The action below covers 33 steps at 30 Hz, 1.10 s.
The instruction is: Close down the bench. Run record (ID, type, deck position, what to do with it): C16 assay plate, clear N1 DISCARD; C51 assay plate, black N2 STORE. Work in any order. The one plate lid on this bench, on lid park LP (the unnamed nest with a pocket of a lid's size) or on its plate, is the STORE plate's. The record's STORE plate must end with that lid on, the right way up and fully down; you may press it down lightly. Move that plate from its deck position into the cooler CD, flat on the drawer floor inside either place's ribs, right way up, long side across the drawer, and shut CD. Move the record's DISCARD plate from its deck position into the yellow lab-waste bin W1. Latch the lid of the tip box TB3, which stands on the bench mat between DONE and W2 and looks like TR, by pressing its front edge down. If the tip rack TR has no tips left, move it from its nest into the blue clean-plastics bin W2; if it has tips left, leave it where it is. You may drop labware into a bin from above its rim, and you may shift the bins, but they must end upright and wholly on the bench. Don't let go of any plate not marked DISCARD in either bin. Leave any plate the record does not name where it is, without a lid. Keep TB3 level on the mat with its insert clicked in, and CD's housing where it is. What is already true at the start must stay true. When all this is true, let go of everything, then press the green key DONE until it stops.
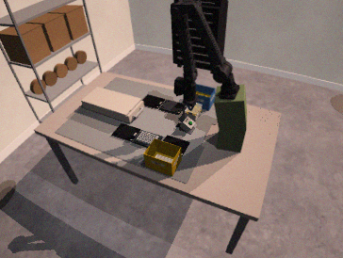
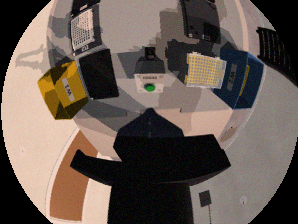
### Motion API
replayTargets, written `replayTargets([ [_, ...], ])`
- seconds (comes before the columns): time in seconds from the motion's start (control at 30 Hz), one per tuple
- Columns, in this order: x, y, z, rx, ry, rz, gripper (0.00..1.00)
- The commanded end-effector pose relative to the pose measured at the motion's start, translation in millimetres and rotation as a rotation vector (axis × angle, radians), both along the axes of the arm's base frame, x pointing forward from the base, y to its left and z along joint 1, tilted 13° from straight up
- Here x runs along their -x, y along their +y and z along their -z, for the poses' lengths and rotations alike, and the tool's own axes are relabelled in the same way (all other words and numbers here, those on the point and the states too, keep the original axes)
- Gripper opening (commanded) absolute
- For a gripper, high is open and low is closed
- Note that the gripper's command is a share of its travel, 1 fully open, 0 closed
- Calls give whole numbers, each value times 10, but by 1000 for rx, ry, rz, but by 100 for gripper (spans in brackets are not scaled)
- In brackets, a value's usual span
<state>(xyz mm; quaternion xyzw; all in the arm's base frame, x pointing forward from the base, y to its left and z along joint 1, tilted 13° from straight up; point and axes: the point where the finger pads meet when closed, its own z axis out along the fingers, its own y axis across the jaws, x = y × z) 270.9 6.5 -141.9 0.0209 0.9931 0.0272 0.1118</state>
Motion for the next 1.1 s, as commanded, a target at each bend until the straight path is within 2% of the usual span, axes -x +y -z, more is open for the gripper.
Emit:
replayTargets([
  [0.0, -51, 38, 88, 0, -8, 1, 0],
  [0.1, -56, 39, 114, 0, -8, 1, 0],
  [1.07, -191, 76, 823, 1, -5, -2, 0],
])
